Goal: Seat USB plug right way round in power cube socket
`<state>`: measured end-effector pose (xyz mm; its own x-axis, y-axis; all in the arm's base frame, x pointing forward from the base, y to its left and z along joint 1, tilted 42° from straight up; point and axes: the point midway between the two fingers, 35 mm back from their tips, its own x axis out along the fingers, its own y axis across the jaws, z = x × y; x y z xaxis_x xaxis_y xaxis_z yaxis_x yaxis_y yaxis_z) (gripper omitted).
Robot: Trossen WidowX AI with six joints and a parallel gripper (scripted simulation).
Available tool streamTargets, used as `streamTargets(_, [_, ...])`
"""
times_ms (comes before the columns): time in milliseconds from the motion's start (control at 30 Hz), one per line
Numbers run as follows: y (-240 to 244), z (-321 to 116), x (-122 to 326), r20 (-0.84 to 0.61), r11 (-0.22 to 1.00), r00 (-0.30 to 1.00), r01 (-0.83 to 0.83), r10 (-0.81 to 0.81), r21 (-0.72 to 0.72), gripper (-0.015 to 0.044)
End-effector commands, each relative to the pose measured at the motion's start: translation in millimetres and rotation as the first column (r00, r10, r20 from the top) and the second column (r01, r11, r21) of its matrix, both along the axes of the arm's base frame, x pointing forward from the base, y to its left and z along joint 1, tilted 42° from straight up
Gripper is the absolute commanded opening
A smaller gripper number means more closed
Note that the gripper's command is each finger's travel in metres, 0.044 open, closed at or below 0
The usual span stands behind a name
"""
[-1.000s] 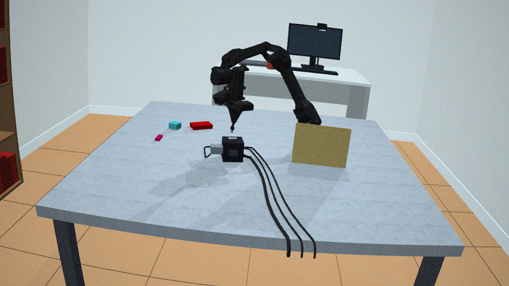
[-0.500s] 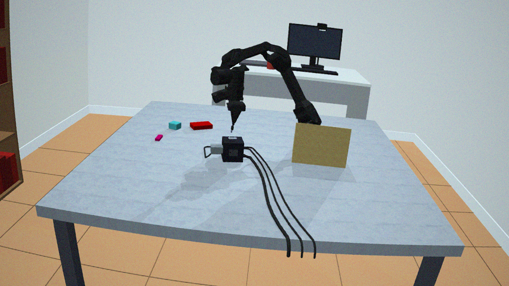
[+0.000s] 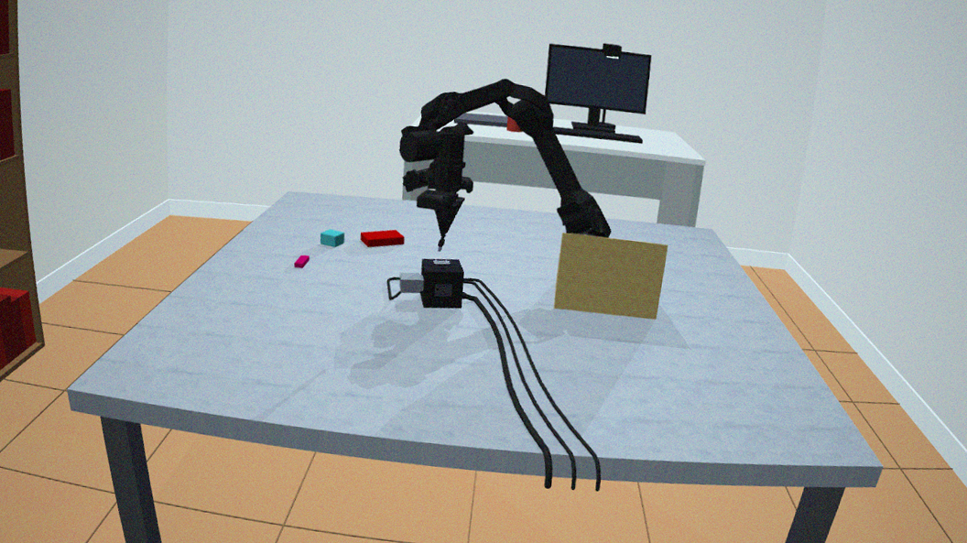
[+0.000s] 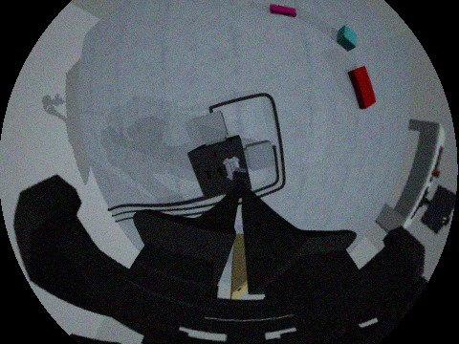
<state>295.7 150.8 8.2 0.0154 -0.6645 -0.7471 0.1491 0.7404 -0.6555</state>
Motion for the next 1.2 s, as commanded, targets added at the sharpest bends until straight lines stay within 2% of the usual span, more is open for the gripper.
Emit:
streamTargets(0, [-0.2, -0.1, -0.3, 0.063, 0.997, 0.995, 0.072, -0.072, 0.003, 0.0000])
streamTargets(567, [-0.2, -0.1, -0.3, 0.340, 0.920, 0.858, 0.383, -0.386, 0.078, 0.0000])
streamTargets(1167, [-0.2, -0.1, -0.3, 0.558, 0.738, 0.531, 0.629, -0.638, 0.245, 0.0000])
